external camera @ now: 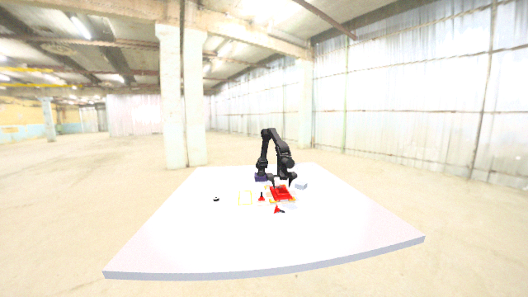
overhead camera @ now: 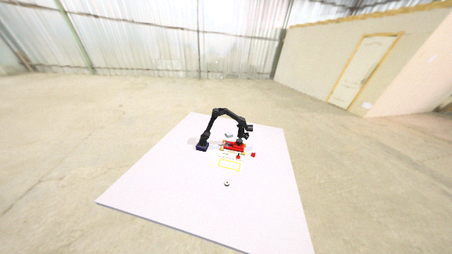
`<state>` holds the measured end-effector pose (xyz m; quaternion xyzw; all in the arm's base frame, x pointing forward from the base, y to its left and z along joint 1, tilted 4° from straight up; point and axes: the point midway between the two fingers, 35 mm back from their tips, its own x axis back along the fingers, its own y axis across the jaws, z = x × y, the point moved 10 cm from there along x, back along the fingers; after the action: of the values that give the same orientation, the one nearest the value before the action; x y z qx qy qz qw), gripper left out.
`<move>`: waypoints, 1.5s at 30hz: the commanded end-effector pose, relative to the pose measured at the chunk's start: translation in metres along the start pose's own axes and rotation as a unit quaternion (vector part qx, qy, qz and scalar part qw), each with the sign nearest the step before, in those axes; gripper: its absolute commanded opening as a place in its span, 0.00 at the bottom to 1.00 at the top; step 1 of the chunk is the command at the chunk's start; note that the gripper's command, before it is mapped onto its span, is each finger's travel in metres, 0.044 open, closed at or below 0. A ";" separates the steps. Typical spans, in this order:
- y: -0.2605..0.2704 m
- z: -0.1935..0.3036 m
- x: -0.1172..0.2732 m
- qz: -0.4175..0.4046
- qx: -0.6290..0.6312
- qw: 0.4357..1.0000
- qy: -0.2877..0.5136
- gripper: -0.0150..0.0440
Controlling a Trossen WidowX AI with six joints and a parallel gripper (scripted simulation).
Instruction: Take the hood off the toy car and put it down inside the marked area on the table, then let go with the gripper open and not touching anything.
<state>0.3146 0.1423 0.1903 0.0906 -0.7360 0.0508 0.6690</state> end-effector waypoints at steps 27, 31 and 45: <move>0.000 0.002 -0.018 -0.002 -0.002 1.000 0.004 1.00; 0.000 0.002 -0.020 -0.002 -0.002 1.000 0.004 1.00; 0.000 0.002 -0.027 -0.002 -0.002 1.000 0.004 1.00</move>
<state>0.3159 0.1439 0.1665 0.0904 -0.7352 0.0509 0.6699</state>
